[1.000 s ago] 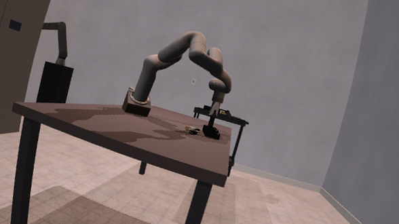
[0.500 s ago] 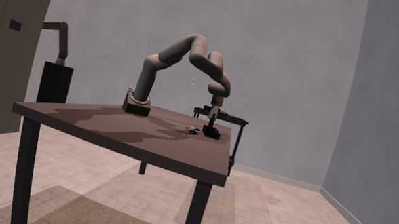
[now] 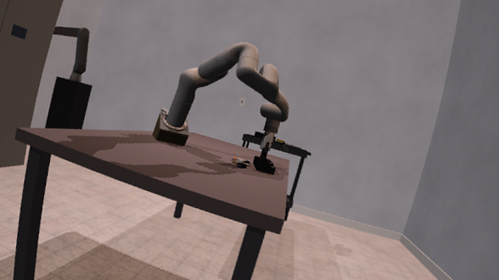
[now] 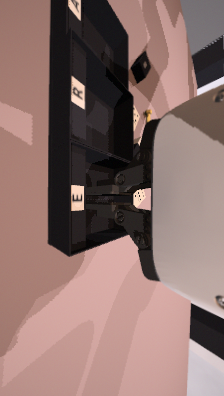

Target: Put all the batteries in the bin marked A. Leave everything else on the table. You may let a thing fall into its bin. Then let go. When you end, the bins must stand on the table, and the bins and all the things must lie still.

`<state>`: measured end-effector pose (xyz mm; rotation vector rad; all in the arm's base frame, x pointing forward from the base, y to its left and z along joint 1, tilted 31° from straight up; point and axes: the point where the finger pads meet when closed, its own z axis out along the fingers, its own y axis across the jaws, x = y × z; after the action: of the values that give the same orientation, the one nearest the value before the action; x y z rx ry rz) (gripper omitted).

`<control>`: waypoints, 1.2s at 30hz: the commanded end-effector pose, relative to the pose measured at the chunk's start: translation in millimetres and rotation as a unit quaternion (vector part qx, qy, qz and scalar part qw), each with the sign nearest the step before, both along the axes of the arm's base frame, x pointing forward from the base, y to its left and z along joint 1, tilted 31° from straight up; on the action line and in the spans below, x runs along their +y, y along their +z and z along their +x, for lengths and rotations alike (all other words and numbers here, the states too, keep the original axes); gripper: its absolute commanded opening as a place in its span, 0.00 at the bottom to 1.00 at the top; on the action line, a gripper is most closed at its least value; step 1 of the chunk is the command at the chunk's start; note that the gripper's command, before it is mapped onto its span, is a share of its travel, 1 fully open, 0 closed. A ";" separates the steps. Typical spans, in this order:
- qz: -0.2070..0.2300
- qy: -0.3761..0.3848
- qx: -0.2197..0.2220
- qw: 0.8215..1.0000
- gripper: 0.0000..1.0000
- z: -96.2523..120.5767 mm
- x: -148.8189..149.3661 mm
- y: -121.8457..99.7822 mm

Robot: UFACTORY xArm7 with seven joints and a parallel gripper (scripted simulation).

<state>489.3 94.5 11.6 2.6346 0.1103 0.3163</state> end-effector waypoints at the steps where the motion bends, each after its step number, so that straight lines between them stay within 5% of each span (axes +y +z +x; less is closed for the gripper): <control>1: 0.001 0.001 -0.002 1.000 0.07 0.8 2.0 1.4; 36: 0.001 0.001 -0.002 1.000 0.07 -2.2 7.4 11.7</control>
<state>486.7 100.1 21.6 2.6348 0.1109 0.3177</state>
